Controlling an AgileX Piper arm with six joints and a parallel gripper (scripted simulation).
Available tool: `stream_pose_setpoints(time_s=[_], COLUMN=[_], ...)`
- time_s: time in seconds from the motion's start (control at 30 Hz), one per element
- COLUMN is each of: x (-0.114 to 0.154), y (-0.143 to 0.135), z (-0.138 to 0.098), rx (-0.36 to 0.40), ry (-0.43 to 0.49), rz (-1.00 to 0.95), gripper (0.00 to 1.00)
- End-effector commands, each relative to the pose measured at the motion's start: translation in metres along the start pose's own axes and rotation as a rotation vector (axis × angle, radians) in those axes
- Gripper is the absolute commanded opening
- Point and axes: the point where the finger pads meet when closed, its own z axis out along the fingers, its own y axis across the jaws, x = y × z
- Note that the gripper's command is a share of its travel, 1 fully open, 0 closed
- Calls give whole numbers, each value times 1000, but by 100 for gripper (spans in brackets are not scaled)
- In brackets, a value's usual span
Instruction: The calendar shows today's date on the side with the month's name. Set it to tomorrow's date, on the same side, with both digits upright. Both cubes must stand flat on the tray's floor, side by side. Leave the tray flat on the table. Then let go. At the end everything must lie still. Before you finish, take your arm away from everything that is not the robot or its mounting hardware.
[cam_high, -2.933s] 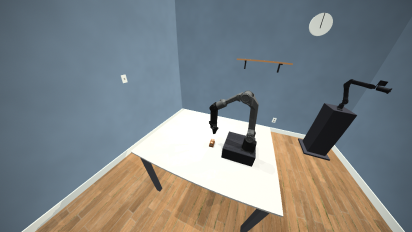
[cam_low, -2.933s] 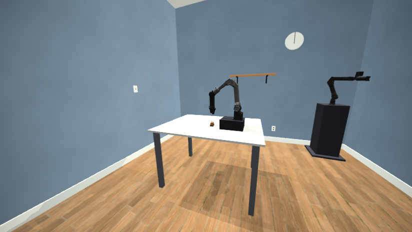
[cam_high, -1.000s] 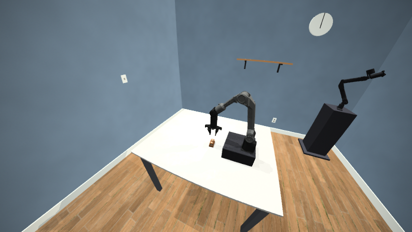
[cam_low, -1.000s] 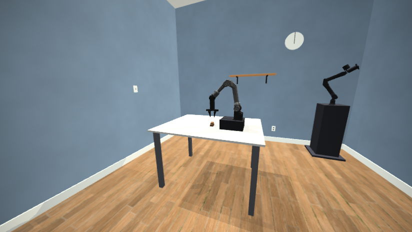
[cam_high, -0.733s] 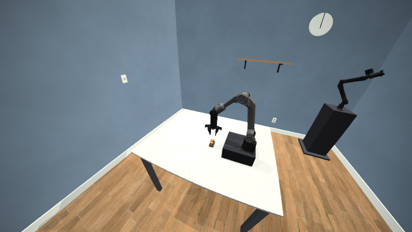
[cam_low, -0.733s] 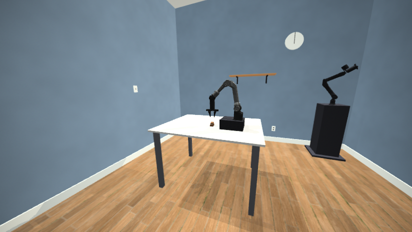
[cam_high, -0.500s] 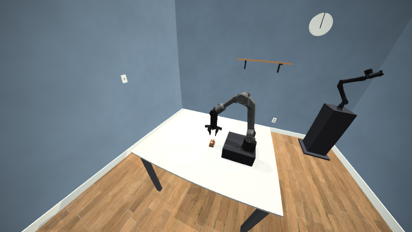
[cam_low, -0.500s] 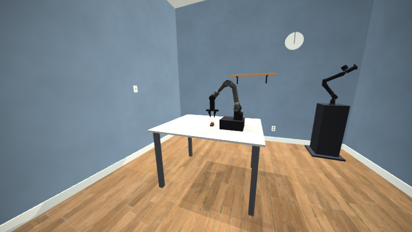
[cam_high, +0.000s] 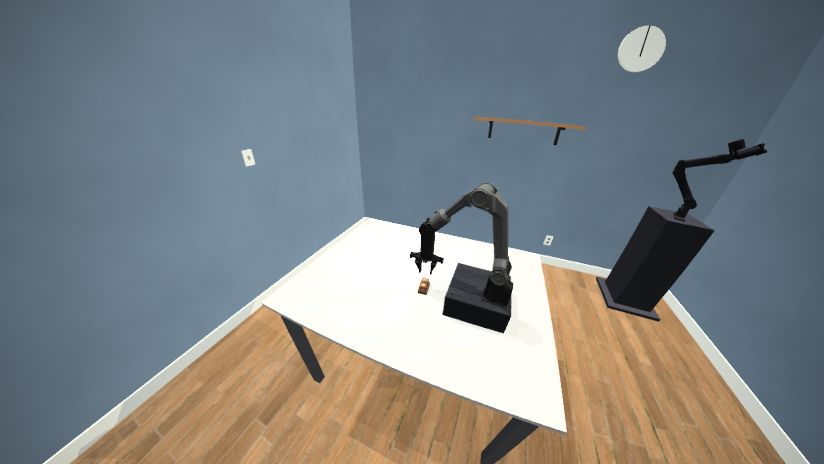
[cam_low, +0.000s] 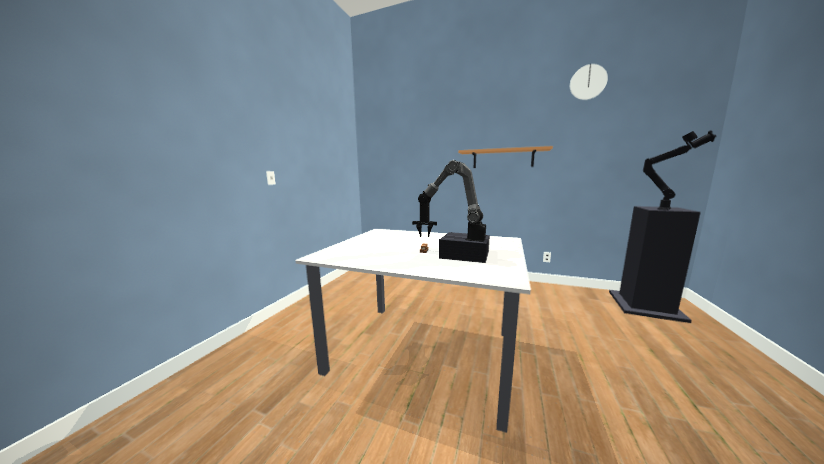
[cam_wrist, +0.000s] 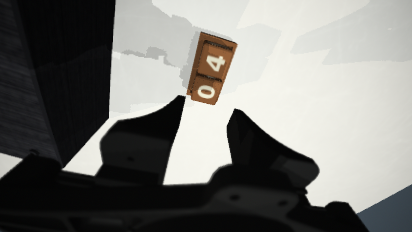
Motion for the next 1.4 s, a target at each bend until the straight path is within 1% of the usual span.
stream_pose_setpoints(time_s=[0.0, 0.27, 0.77, 1.37], x=[0, 1, 1, 1], y=[1, 1, 1, 1], z=[4, 17, 33, 37], rx=[-3, -3, -2, 0], ry=[1, 1, 1, 1], rz=[1, 1, 1, 1], gripper=[59, 59, 59, 59])
